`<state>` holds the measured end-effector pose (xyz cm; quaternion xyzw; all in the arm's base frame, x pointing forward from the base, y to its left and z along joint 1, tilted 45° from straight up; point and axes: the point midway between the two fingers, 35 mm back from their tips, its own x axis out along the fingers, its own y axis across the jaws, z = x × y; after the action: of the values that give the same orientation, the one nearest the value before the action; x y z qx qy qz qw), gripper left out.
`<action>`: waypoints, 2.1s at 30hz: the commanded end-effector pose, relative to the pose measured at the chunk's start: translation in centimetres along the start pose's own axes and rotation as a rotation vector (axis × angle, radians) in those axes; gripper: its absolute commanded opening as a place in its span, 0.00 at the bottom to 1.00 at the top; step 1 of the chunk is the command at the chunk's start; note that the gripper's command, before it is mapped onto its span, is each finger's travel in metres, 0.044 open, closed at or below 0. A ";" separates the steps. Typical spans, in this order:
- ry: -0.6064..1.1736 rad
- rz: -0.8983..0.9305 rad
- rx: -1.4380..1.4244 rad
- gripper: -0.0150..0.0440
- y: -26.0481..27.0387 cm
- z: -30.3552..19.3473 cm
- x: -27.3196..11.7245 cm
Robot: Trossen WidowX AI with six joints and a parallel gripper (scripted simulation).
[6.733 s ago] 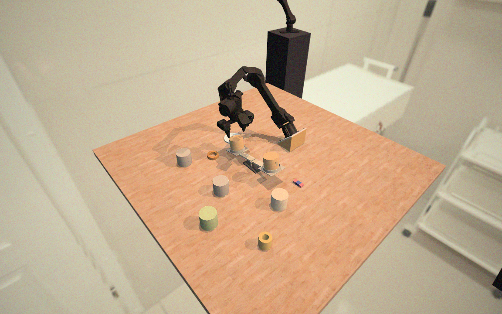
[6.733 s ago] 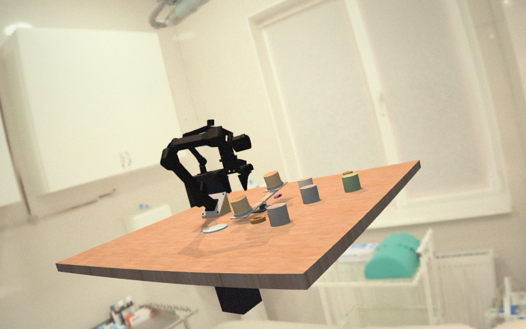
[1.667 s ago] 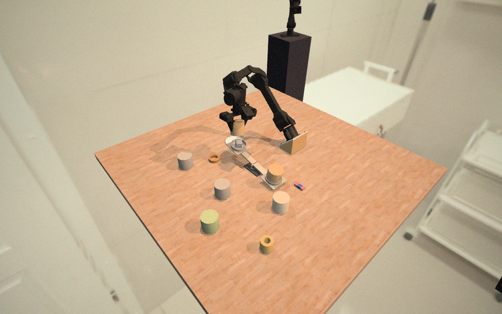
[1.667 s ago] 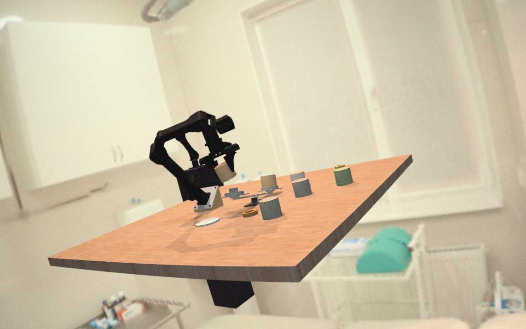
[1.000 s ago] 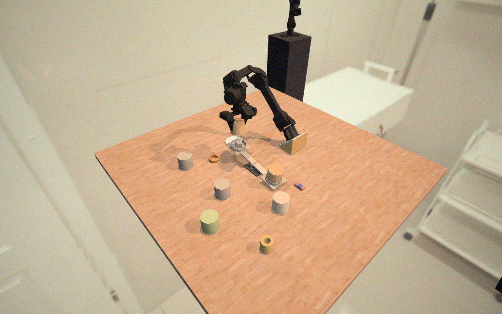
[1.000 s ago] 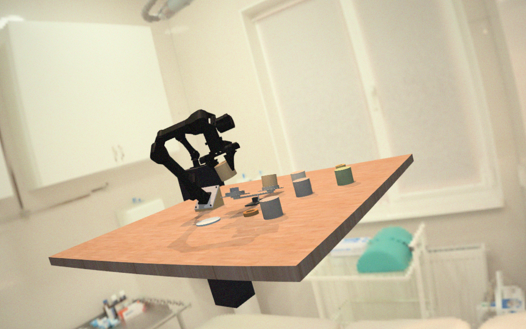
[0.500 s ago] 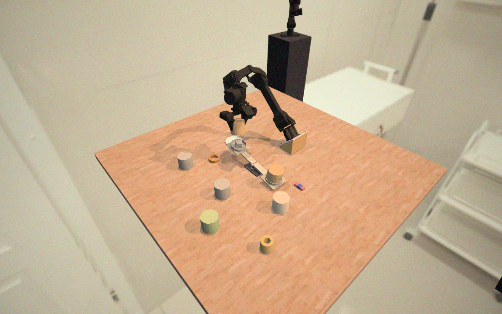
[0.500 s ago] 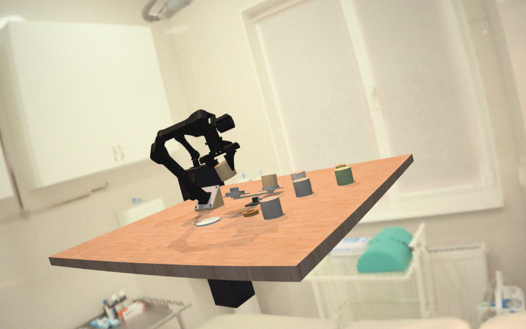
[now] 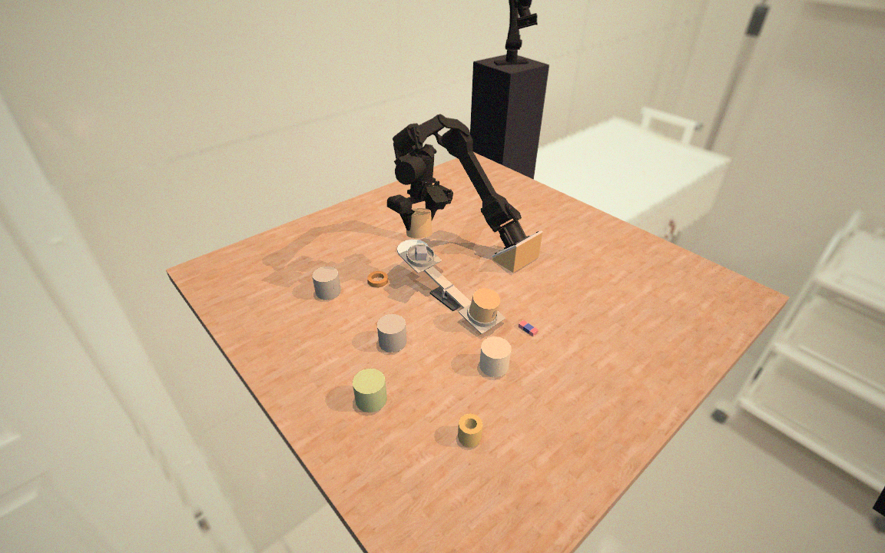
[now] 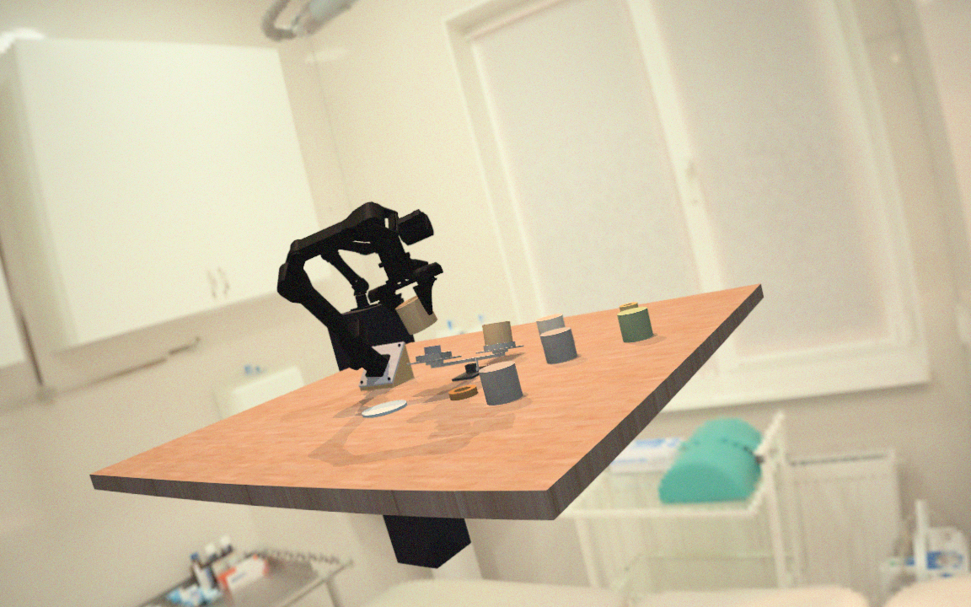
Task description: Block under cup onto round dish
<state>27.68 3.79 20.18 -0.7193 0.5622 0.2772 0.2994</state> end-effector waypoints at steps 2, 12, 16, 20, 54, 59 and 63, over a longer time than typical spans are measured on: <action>-0.001 -0.002 -0.002 0.25 0.0 0.0 0.0; -0.010 0.018 0.004 0.25 1.1 -2.7 1.1; -0.017 0.036 0.010 0.25 2.8 -5.5 2.3; -0.018 0.053 0.017 0.25 4.8 -8.1 3.3; 0.057 0.139 0.040 0.25 17.5 -15.7 8.3; 0.061 0.139 0.039 0.25 17.7 -15.8 9.4; 0.060 0.139 0.039 0.25 17.7 -15.8 9.6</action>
<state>13.38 -17.32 21.74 -0.6788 0.6271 0.2635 0.2766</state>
